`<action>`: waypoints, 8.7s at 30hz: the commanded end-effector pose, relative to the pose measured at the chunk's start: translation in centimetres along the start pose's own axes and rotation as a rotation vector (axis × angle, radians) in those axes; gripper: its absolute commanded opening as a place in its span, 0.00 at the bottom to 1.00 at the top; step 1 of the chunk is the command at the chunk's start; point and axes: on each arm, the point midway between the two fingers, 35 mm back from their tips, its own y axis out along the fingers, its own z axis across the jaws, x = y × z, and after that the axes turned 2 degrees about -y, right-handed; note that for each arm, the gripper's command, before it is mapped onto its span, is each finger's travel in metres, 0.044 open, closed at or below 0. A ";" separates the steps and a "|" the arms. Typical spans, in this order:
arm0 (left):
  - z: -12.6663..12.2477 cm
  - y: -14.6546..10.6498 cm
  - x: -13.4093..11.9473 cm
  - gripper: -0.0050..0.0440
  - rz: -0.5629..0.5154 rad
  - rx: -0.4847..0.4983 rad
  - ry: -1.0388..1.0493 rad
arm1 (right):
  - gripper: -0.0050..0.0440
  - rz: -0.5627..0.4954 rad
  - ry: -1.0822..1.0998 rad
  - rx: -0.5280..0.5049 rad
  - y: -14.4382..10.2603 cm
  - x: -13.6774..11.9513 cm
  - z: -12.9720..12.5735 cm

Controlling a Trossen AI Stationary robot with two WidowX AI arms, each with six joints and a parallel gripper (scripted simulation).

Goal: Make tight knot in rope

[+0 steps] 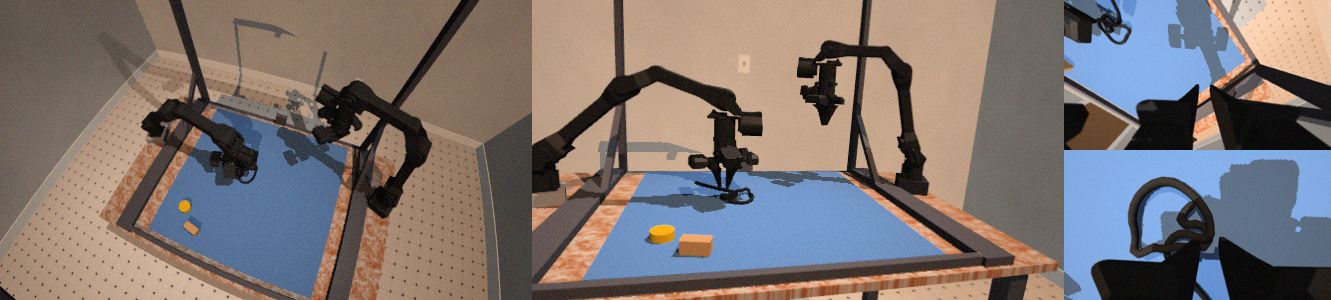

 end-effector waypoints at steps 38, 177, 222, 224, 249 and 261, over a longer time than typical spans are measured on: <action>0.0 -0.8 -0.2 0.28 -0.023 0.014 -0.007 | 0.28 -0.071 -0.005 0.176 -1.2 2.5 5.7; 0.0 -0.8 -0.2 0.28 -0.023 0.014 -0.007 | 0.28 -0.002 0.490 0.022 -0.4 -5.1 -11.5; 0.0 -0.8 -0.2 0.28 -0.023 0.014 -0.007 | 0.28 -0.003 0.490 0.026 -0.5 -2.2 -5.4; 0.0 -0.8 -0.2 0.28 -0.023 0.014 -0.007 | 0.28 -0.003 0.490 0.026 -0.5 -2.2 -5.4; 0.0 -0.8 -0.2 0.28 -0.023 0.014 -0.007 | 0.28 -0.003 0.490 0.029 -0.6 -0.7 -2.1; 0.0 -0.8 -0.2 0.28 -0.023 0.014 -0.007 | 0.28 -0.004 0.490 0.030 -0.6 -0.2 -1.1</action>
